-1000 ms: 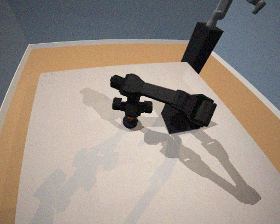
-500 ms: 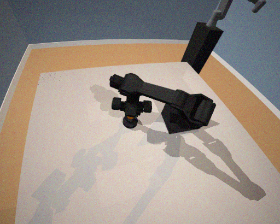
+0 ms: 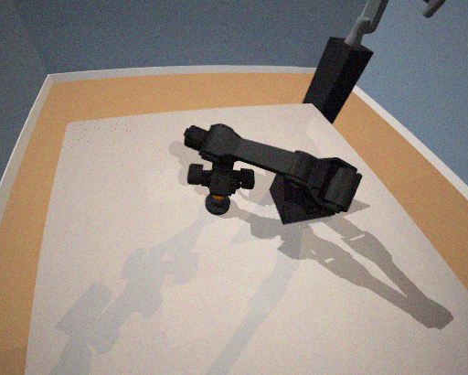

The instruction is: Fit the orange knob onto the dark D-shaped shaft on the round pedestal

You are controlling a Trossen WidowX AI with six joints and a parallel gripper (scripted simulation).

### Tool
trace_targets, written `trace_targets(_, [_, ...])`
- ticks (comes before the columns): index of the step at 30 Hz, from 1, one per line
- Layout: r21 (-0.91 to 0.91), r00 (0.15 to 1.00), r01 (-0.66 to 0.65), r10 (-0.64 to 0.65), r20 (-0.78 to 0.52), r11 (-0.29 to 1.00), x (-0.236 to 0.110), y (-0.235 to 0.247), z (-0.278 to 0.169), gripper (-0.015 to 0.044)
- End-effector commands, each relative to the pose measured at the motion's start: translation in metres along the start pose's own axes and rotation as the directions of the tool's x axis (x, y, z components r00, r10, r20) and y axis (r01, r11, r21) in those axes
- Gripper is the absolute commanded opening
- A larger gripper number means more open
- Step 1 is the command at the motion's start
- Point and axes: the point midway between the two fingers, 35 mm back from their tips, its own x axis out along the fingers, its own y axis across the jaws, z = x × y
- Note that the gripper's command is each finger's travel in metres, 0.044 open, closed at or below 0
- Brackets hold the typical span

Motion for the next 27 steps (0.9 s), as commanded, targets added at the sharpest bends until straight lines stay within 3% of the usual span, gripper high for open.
trace_targets(1, [0.0, 1.0, 0.003, -0.003, 0.002, 1.0, 0.0, -0.0007, 0.0007, 0.0])
trace_targets(10, [0.0, 1.0, 0.003, -0.003, 0.002, 1.0, -0.0045, -0.0019, 0.0003, 0.0])
trace_targets(17, [-0.198, 1.0, 0.004, -0.003, 0.002, 0.98, -0.0051, -0.0033, -0.0009, 0.0])
trace_targets(27, [-0.208, 1.0, 0.004, -0.003, 0.002, 0.978, -0.0002, -0.0029, -0.0007, 0.0])
